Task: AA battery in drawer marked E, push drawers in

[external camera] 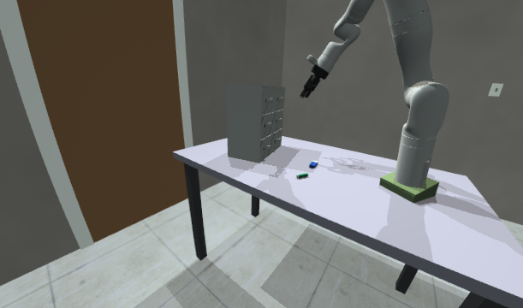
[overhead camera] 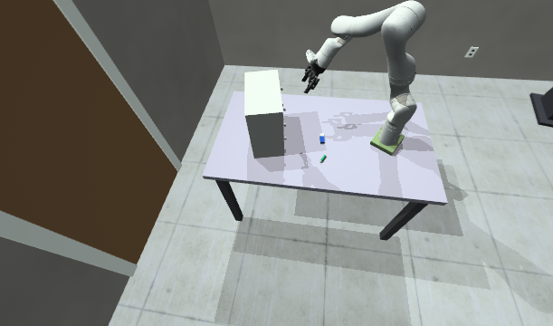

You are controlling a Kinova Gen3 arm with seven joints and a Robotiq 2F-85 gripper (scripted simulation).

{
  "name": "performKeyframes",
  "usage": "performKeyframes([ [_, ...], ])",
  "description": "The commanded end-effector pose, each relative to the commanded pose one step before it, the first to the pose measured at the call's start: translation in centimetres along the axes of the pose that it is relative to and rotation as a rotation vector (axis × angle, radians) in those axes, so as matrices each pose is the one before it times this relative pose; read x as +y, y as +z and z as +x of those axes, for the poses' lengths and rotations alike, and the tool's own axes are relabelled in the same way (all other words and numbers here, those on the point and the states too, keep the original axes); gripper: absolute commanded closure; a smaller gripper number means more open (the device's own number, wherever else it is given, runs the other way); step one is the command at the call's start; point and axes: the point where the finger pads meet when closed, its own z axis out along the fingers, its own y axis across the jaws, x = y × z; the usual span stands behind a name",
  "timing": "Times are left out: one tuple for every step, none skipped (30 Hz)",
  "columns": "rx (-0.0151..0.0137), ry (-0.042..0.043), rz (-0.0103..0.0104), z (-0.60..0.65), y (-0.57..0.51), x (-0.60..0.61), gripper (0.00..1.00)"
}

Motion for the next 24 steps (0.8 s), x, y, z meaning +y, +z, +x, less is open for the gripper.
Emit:
performKeyframes([
  [-0.01282, -0.01204, 0.00024, 0.502, -0.225, -0.164, 0.00],
  [-0.00874, -0.00019, 0.00048, -0.011, -0.086, -0.011, 0.00],
  [0.00000, 0.00000, 0.00000, 0.000, 0.000, 0.000, 0.00],
  [0.00000, 0.00000, 0.00000, 0.000, 0.000, 0.000, 0.00],
  [-0.00885, -0.00015, 0.00038, -0.013, -0.088, -0.009, 0.00],
  [-0.00888, -0.00004, 0.00010, -0.018, -0.090, -0.002, 0.00],
  [-0.00890, 0.00008, -0.00018, -0.022, -0.093, 0.004, 0.00],
  [-0.00890, 0.00019, -0.00044, -0.026, -0.095, 0.010, 0.00],
  [-0.00914, 0.00006, -0.00016, -0.023, -0.095, 0.004, 0.00],
  [-0.00959, -0.00022, 0.00048, -0.018, -0.093, -0.011, 0.00],
  [-0.00961, -0.00008, 0.00019, -0.023, -0.096, -0.004, 0.00],
  [-0.00961, 0.00005, -0.00010, -0.027, -0.098, 0.002, 0.00],
  [-0.00960, 0.00018, -0.00038, -0.031, -0.100, 0.008, 0.00],
  [-0.00983, 0.00012, -0.00025, -0.031, -0.101, 0.006, 0.00],
  [-0.01045, -0.00024, 0.00047, -0.025, -0.100, -0.010, 0.00],
  [-0.01045, -0.00008, 0.00016, -0.030, -0.103, -0.003, 0.00],
  [-0.01043, 0.00007, -0.00013, -0.035, -0.105, 0.003, 0.00],
  [-0.01039, 0.00023, -0.00042, -0.040, -0.107, 0.009, 0.00],
  [-0.01099, -0.00005, 0.00009, -0.036, -0.108, -0.001, 0.00],
  [0.00000, 0.00000, 0.00000, 0.000, 0.000, 0.000, 0.00],
  [0.00000, 0.00000, 0.00000, 0.000, 0.000, 0.000, 0.00],
  [-0.01141, -0.00018, 0.00032, -0.036, -0.109, -0.006, 0.00],
  [-0.01137, 0.00000, 0.00001, -0.041, -0.112, 0.000, 0.00],
  [-0.01130, 0.00017, -0.00028, -0.046, -0.114, 0.006, 0.00],
])
